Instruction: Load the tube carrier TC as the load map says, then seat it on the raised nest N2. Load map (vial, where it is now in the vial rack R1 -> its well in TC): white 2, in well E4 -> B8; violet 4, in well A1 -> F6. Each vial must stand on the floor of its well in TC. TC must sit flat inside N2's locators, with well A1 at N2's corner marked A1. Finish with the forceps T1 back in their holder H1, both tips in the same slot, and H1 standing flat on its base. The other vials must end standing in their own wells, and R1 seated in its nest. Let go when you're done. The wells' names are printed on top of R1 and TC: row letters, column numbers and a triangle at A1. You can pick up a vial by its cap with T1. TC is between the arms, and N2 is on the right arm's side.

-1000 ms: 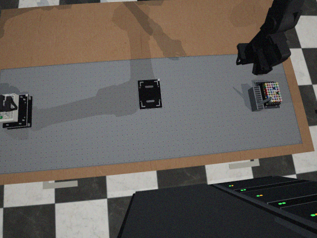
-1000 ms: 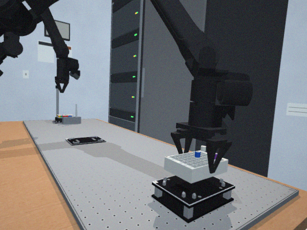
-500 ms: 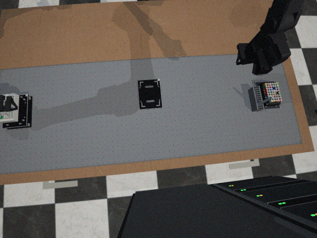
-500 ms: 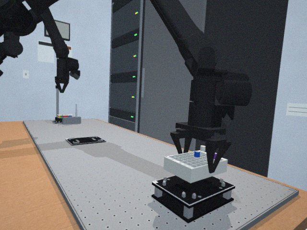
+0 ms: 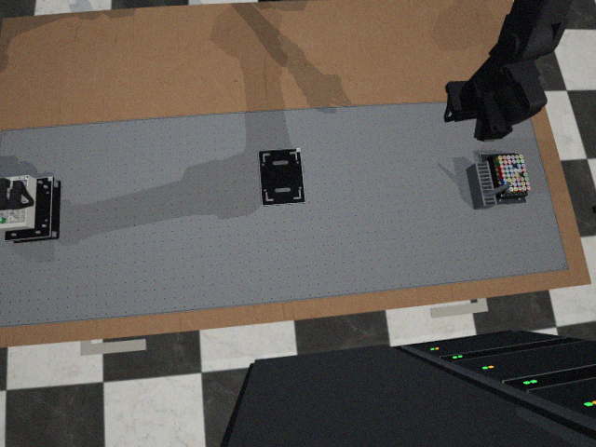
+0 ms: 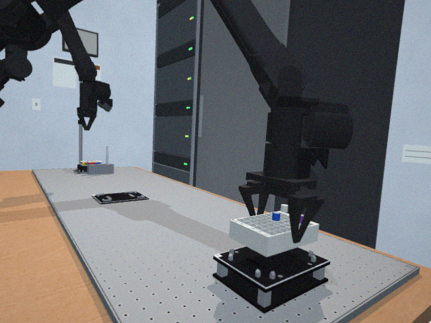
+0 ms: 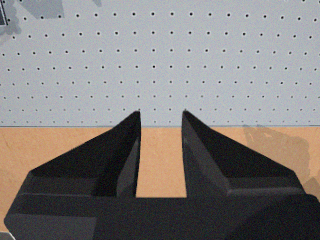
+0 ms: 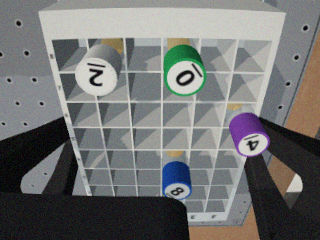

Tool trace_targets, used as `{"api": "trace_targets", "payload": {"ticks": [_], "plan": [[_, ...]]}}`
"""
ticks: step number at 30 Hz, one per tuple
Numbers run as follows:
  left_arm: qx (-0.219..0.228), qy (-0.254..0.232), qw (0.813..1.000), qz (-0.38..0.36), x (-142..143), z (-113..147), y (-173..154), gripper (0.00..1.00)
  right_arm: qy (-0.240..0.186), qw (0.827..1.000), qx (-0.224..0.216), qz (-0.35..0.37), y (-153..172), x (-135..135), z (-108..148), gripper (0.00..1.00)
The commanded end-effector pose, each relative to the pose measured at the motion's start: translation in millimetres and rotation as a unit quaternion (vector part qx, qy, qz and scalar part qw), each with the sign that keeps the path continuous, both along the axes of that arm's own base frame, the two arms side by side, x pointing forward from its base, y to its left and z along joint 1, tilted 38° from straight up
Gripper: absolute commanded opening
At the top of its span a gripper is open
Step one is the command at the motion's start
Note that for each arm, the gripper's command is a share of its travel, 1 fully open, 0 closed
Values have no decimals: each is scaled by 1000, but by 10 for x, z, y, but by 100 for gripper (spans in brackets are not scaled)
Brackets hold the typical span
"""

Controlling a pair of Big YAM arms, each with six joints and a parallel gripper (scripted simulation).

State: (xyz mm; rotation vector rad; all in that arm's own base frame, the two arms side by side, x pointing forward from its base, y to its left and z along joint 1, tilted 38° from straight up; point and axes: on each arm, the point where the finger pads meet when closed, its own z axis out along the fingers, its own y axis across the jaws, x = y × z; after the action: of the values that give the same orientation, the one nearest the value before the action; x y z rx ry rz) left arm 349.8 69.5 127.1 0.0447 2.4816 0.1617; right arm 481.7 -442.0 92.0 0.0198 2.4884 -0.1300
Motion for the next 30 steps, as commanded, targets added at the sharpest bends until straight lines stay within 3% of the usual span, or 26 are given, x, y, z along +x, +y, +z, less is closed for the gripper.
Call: {"api": "trace_targets", "payload": {"ticks": [1, 30], "plan": [[1, -10, 1000, 2, 54, 95, 1, 25, -20, 1000, -20, -1, 4, 81, 292, 0], [1, -10, 1000, 2, 54, 95, 1, 25, -19, 1000, -19, 0, 24, 78, 276, 0]]}}
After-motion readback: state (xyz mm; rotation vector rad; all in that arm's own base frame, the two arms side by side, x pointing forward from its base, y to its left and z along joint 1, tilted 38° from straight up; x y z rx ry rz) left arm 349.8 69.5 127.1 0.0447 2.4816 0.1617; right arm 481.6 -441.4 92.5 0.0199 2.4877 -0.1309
